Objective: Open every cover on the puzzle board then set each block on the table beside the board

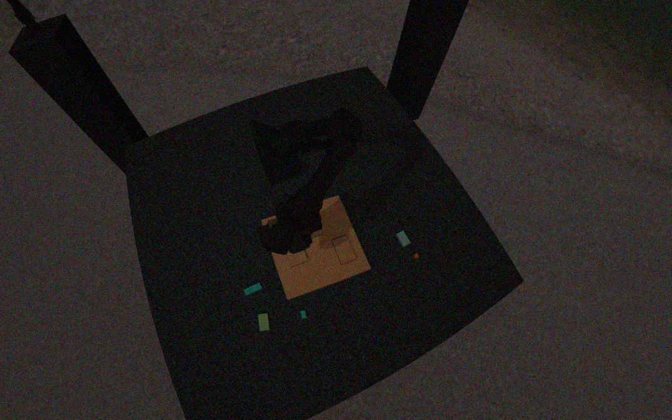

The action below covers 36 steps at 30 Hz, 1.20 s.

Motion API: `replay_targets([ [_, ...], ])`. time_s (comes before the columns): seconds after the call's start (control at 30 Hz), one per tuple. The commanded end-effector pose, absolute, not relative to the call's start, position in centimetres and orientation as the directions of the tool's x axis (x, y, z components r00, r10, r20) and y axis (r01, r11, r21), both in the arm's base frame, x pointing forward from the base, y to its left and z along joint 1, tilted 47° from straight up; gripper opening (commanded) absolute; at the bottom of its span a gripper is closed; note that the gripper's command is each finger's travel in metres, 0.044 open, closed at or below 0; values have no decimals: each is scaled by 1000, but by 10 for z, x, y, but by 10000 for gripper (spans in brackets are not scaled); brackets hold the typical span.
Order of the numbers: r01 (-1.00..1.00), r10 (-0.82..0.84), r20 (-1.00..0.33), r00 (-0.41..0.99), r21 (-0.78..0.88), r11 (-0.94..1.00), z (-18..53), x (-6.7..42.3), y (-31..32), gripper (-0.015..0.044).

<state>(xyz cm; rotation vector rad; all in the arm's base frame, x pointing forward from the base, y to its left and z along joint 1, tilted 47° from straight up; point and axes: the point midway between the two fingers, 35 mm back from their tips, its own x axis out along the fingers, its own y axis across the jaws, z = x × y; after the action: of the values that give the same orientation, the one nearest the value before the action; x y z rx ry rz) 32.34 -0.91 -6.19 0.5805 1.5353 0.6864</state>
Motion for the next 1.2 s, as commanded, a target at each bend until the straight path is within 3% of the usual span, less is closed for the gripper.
replay_targets([
  [0.0, -38, 716, -693, -80, 720, 692, -62, 322, -10, 0],
  [1.17, -38, 716, -693, -80, 720, 693, -78, 322, 5, 0],
])
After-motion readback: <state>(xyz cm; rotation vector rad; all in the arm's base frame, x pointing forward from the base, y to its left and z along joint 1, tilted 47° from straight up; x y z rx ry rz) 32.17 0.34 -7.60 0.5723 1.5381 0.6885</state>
